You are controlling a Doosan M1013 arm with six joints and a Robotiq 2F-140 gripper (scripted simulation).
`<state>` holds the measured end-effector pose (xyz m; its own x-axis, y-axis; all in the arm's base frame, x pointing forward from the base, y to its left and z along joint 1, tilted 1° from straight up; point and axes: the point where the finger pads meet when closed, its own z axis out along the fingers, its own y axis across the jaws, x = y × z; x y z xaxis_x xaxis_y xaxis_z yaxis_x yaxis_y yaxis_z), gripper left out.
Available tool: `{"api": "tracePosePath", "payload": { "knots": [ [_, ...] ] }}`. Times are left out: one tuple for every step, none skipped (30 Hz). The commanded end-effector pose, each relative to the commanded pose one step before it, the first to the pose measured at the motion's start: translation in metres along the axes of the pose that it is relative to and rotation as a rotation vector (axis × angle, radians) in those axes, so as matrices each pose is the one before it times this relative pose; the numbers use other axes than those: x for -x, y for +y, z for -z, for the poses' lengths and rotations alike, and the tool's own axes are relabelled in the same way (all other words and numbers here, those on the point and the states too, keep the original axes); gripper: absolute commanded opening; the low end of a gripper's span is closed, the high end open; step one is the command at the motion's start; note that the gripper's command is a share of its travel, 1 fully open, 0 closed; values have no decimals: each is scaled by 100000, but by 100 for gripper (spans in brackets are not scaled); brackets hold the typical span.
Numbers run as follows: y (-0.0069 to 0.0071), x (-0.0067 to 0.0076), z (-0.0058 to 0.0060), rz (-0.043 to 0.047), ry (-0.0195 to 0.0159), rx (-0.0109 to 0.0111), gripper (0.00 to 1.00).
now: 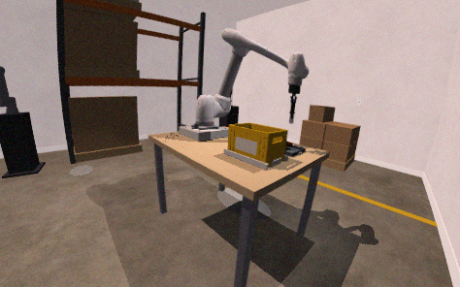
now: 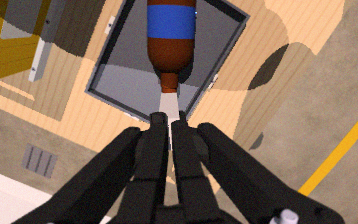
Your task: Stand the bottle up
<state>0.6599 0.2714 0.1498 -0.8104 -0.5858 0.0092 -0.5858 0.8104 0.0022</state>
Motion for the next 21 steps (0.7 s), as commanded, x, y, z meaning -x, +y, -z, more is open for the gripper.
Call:
{"api": "tracePosePath", "payload": {
  "knots": [
    [2, -1, 14, 14262, -65, 145, 10],
    [1, 1, 0, 5059, 0, 0, 10],
    [0, 0, 0, 3080, 0, 0, 10],
    [0, 0, 0, 0, 0, 0, 10],
    [0, 0, 0, 0, 0, 0, 10],
    [0, 0, 0, 2552, 0, 0, 10],
    [1, 1, 0, 6195, 0, 0, 10],
    [1, 1, 0, 5373, 0, 0, 10],
    [0, 0, 0, 1369, 0, 0, 10],
    [0, 1, 0, 4315, 0, 0, 10],
    [0, 0, 0, 2952, 0, 0, 10],
    [0, 1, 0, 3519, 0, 0, 10],
    [0, 1, 0, 3252, 0, 0, 10],
    [0, 0, 0, 995, 0, 0, 10],
    [0, 1, 0, 5532, 0, 0, 10],
    [0, 0, 0, 2702, 0, 0, 10],
    [0, 1, 0, 3656, 0, 0, 10],
    [0, 1, 0, 3288, 0, 0, 10],
    [0, 0, 0, 1722, 0, 0, 10],
    [0, 1, 0, 4813, 0, 0, 10],
    [0, 0, 0, 0, 0, 0, 10]
  ]
}}
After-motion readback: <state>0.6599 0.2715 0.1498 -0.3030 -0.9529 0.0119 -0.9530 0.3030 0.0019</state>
